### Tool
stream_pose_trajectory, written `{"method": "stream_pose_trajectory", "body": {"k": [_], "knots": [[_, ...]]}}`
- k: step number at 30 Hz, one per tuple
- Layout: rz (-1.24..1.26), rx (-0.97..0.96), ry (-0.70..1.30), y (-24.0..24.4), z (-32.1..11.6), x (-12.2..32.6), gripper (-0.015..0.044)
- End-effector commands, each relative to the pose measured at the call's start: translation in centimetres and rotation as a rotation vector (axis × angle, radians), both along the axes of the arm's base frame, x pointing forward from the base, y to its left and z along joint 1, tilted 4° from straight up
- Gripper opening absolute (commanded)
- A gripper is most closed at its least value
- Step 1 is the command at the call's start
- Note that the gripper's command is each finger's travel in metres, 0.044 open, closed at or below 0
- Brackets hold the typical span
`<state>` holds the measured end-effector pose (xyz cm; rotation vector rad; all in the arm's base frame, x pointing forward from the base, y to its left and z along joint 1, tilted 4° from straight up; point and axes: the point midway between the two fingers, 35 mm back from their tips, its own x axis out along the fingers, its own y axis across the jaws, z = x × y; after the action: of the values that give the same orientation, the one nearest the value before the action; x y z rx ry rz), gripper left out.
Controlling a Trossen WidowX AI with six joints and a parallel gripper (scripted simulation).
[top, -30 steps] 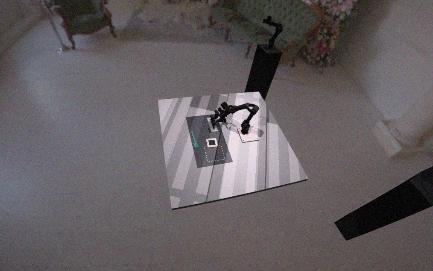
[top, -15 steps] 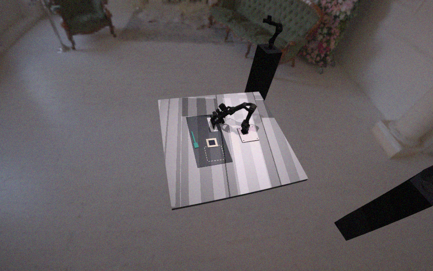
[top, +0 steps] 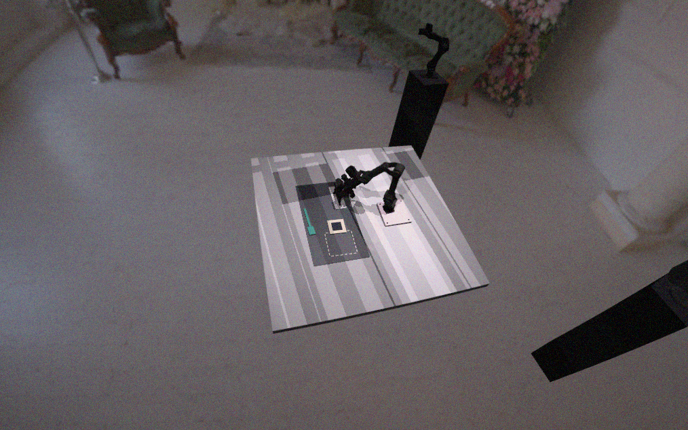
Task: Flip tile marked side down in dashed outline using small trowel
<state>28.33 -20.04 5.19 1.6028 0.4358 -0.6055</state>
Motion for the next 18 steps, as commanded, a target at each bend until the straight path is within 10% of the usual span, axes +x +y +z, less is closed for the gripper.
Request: {"method": "stream_pose_trajectory", "body": {"k": [1, 18], "knots": [[-0.007, 0.001, 0.000, -0.09, -0.05, 0.07, 0.0110], [-0.007, 0.001, 0.000, -0.09, -0.05, 0.07, 0.0000]]}}
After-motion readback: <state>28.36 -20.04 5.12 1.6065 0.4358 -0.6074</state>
